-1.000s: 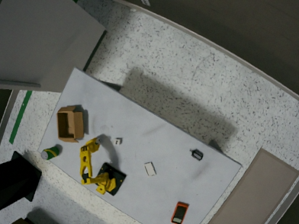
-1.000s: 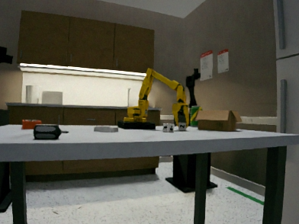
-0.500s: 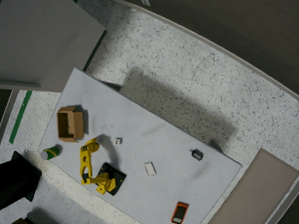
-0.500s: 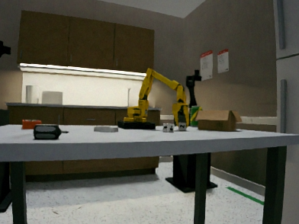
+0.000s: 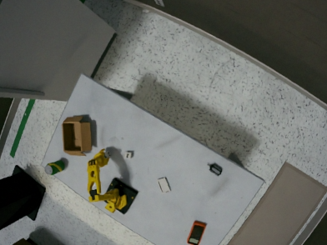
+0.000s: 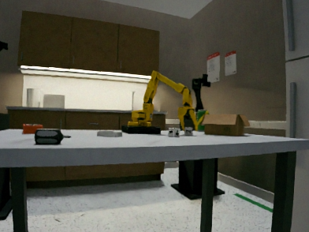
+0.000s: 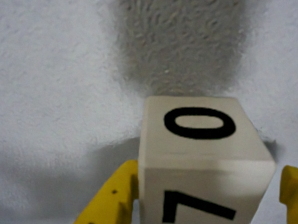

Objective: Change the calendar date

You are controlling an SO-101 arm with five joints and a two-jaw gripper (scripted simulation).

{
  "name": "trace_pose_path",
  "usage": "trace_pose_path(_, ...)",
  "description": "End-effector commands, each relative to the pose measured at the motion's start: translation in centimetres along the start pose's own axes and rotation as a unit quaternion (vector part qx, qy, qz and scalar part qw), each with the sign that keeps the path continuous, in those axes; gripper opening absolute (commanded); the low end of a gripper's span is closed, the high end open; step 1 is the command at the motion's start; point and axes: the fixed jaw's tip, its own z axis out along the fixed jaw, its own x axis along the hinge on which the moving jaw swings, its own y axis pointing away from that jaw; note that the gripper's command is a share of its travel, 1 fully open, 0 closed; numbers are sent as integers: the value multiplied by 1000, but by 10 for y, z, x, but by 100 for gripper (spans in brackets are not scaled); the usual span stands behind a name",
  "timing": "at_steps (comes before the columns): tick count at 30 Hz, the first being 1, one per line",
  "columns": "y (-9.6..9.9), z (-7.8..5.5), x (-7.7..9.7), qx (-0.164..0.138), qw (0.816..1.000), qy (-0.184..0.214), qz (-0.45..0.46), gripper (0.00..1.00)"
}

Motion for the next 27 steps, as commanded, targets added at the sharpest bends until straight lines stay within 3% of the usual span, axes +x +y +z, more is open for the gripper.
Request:
trace_pose_path(1,6,6,-3,-17,1000,-3,1,32)
trace_pose_path(18,6,4,-3,-17,1000,-3,1,36)
trace_pose_path(27,2,-19,-2,-17,1000,-3,1,36)
